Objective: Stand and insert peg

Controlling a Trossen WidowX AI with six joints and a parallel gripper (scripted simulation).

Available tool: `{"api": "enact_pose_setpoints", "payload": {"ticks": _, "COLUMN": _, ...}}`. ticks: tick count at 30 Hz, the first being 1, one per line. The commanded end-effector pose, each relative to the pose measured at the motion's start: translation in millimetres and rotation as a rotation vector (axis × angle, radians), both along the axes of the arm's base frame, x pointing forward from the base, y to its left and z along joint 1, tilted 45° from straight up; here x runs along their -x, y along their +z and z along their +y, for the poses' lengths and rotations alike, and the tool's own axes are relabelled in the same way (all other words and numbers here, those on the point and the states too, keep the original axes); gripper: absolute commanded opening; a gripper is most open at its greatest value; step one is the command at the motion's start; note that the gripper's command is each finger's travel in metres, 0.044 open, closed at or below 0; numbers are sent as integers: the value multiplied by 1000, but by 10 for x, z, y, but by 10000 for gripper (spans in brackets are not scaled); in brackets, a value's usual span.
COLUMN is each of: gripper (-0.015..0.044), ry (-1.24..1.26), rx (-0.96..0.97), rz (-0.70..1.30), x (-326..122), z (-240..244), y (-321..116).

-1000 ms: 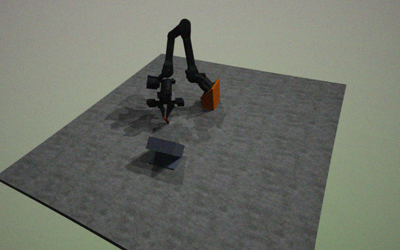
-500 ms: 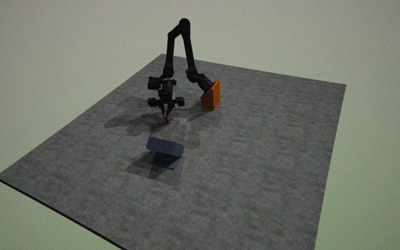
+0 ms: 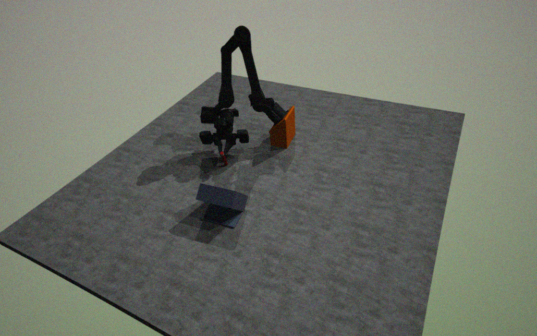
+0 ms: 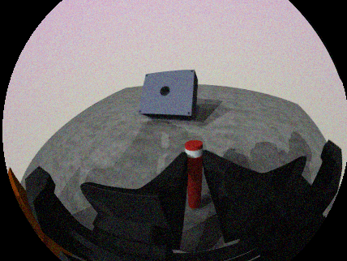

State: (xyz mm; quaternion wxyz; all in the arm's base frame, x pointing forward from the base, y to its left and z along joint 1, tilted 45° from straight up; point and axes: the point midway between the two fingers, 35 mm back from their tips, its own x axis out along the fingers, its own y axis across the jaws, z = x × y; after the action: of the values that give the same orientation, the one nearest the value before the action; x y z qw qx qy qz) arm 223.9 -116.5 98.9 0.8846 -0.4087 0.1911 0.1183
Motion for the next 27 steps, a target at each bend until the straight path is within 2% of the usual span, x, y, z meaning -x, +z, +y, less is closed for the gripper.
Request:
{"api": "enact_pose_setpoints", "payload": {"ticks": 1, "gripper": 49, "ry": 29, "rx": -9, "rz": -25, "x": 27, "z": -6, "y": 0}}
{"api": "enact_pose_setpoints", "payload": {"ticks": 15, "gripper": 49, "ry": 112, "rx": -54, "rz": -101, "x": 112, "z": -47, "y": -1}}
{"api": "enact_pose_setpoints", "payload": {"ticks": 27, "gripper": 49, "ry": 91, "rx": -48, "rz": -80, "x": 116, "z": -44, "y": -26}}
